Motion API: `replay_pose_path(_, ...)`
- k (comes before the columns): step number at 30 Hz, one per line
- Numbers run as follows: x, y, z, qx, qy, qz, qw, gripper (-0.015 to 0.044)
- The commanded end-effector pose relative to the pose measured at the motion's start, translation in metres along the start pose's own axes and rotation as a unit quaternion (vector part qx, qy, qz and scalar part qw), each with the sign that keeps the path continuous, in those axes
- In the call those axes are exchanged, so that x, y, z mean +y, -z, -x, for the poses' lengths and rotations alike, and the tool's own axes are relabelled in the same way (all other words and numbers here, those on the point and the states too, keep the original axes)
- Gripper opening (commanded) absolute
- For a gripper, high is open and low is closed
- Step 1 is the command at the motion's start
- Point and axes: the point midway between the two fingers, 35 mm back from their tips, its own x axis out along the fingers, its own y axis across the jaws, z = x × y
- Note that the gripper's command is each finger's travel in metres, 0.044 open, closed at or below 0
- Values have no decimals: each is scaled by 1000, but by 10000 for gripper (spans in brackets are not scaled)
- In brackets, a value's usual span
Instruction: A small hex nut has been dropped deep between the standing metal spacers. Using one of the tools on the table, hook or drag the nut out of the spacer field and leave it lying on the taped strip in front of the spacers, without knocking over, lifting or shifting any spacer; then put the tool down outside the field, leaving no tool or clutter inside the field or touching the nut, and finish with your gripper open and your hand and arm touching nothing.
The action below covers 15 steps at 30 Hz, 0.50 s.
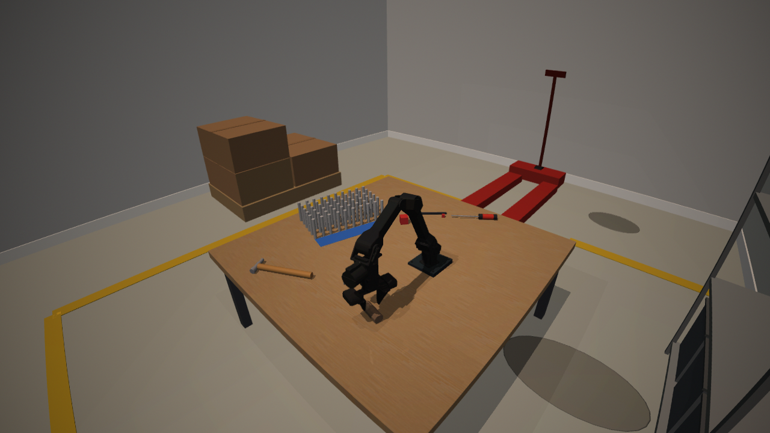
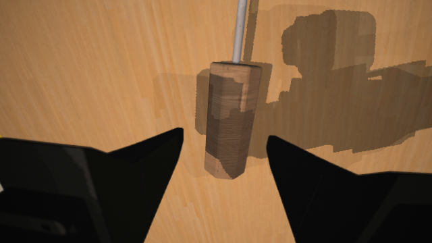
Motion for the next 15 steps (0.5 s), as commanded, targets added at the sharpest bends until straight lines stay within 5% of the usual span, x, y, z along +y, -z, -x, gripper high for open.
replay_pose_path(1, -2, -1, -9, -2, 4, 2, 1000, 280)
replay_pose_path(15, -3, -1, -32, -2, 4, 2, 1000, 280)
